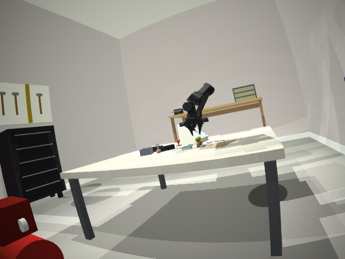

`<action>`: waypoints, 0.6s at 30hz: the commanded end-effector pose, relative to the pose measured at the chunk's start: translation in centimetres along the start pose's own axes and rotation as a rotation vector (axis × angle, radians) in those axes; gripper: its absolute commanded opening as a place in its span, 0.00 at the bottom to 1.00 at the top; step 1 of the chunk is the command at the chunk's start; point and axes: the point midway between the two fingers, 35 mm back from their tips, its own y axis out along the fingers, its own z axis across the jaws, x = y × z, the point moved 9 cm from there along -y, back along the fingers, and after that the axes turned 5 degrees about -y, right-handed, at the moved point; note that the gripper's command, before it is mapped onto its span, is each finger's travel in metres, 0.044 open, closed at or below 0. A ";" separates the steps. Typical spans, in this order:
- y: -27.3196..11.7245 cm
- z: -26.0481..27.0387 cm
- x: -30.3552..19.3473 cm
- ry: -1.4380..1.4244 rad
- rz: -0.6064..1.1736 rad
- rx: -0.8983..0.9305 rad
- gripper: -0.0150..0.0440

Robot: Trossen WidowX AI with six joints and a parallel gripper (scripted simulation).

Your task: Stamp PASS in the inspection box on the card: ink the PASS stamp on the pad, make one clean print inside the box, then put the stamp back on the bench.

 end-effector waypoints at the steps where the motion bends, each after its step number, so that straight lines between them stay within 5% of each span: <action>1: 1.0 0.0 -0.1 0.005 0.009 -0.003 0.63; 18: 3.8 0.0 -0.2 0.005 0.009 -0.001 0.63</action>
